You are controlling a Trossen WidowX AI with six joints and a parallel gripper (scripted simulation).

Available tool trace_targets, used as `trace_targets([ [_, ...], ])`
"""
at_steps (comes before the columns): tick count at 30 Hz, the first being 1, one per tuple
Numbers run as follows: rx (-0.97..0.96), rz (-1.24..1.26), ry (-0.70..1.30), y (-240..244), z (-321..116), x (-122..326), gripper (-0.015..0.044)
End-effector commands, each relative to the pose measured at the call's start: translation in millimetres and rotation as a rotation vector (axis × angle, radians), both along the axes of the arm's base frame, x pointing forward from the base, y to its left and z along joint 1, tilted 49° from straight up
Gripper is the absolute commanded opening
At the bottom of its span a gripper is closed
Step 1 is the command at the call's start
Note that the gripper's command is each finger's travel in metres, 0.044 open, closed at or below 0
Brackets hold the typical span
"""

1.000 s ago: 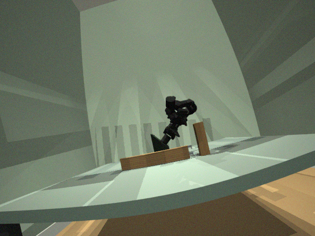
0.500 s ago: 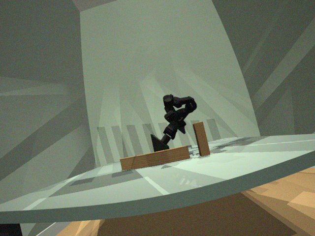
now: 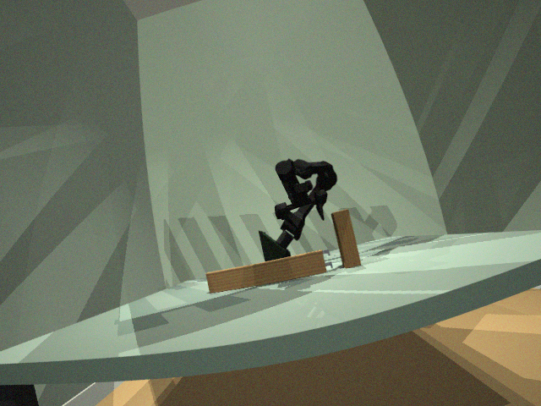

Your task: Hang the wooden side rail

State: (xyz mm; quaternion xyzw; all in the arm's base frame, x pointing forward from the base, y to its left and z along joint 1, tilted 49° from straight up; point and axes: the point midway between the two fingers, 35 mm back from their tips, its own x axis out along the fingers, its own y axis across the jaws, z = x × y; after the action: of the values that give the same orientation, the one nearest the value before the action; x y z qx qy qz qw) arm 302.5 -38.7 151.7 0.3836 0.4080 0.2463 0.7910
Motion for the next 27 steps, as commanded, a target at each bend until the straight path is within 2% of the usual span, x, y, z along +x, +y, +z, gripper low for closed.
trace_targets([
  [1,0.117,-0.090,0.170,-2.4,2.2,2.8,0.0440],
  [15,0.617,-0.458,0.925,3.6,13.8,9.0,0.0440],
  [27,0.973,-0.803,1.599,11.6,26.3,13.7,0.0440],
])
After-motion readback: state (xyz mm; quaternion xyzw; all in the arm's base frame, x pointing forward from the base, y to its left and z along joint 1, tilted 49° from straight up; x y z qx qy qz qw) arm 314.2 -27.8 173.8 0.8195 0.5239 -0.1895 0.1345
